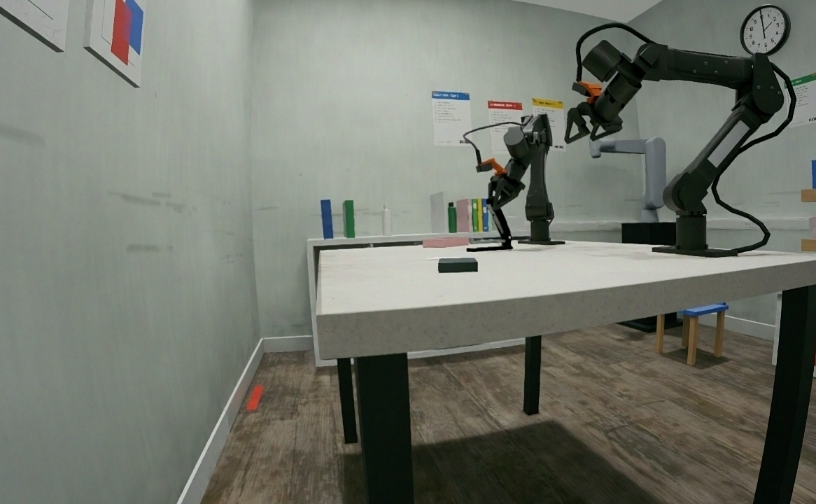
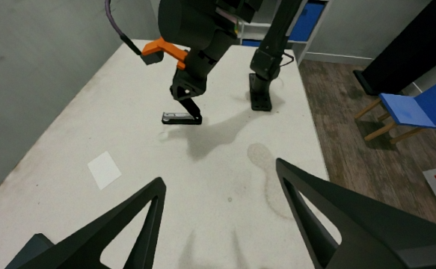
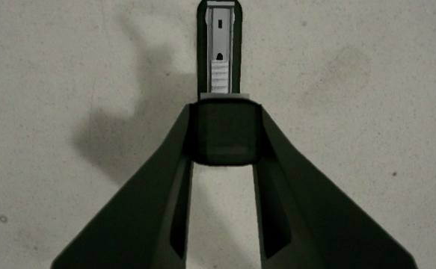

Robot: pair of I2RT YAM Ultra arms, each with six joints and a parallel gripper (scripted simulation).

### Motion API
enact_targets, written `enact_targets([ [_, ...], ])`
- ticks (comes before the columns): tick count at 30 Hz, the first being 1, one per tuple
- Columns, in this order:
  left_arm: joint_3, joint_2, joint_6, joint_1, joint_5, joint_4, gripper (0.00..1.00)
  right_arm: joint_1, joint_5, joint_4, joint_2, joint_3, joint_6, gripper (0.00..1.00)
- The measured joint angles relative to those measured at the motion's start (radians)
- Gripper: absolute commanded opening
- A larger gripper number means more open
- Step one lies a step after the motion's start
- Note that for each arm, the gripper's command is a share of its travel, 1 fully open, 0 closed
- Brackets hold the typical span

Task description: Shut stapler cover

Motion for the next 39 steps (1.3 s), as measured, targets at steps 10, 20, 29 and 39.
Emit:
enact_targets([
  [10, 0.000, 0.000, 0.000, 0.000, 0.000, 0.000, 1.00, -0.071, -0.094, -0.076, 0.092, 0.096, -0.033, 0.00],
  [20, 0.000, 0.000, 0.000, 0.000, 0.000, 0.000, 1.00, -0.135, -0.181, -0.159, 0.194, 0.199, -0.068, 0.00],
  [29, 0.000, 0.000, 0.000, 0.000, 0.000, 0.000, 1.00, -0.189, -0.255, -0.245, 0.304, 0.306, -0.100, 0.00],
  [39, 0.000, 0.000, 0.000, 0.000, 0.000, 0.000, 1.00, -0.233, -0.317, -0.331, 0.411, 0.409, -0.130, 0.00],
])
